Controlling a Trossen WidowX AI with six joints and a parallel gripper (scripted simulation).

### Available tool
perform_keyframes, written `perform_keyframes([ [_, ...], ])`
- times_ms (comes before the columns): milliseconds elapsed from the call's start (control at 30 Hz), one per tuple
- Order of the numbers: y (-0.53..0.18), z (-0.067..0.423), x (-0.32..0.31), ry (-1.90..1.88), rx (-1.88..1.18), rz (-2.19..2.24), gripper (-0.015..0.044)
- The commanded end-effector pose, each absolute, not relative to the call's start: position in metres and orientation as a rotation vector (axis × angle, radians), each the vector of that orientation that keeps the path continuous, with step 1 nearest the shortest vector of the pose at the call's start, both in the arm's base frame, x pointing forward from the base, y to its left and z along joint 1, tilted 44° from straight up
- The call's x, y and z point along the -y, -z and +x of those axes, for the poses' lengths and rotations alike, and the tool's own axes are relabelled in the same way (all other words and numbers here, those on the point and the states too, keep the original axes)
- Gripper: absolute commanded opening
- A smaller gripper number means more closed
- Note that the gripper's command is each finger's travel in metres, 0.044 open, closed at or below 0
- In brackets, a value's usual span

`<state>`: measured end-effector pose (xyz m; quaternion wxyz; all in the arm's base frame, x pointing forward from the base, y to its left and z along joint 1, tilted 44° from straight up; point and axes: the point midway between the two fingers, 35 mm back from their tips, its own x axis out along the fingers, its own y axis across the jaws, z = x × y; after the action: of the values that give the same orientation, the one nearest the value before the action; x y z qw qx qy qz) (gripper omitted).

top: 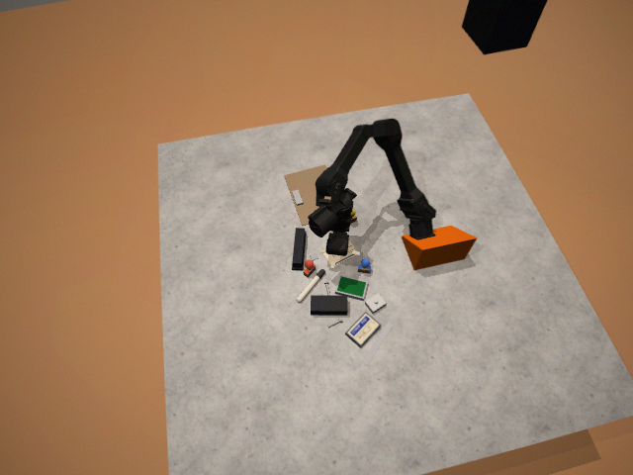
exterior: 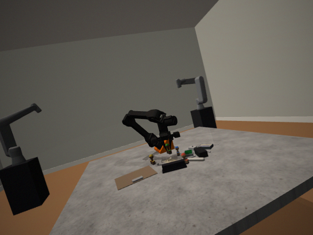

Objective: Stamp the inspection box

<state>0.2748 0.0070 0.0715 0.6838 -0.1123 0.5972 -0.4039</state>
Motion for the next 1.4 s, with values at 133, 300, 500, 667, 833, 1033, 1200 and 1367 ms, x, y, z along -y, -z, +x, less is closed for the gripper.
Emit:
perform_keyframes([
  [133, -0.082, 0.275, -0.018, 0.904, -1.337, -0.245, 0.0],
  [300, -0.09, 0.285, -0.011, 0.902, -1.337, -0.243, 0.0],
  [500, -0.11, 0.308, 0.01, 0.902, -1.334, -0.24, 0.0],
  [667, -0.128, 0.324, 0.031, 0.906, -1.331, -0.241, 0.0],
  [833, -0.137, 0.331, 0.042, 0.91, -1.329, -0.243, 0.0],
  [1033, -0.135, 0.331, 0.043, 0.91, -1.329, -0.243, 0.0],
  [1200, -0.129, 0.332, 0.049, 0.909, -1.329, -0.242, 0.0],
  [1367, -0.123, 0.332, 0.055, 0.909, -1.329, -0.242, 0.0],
])
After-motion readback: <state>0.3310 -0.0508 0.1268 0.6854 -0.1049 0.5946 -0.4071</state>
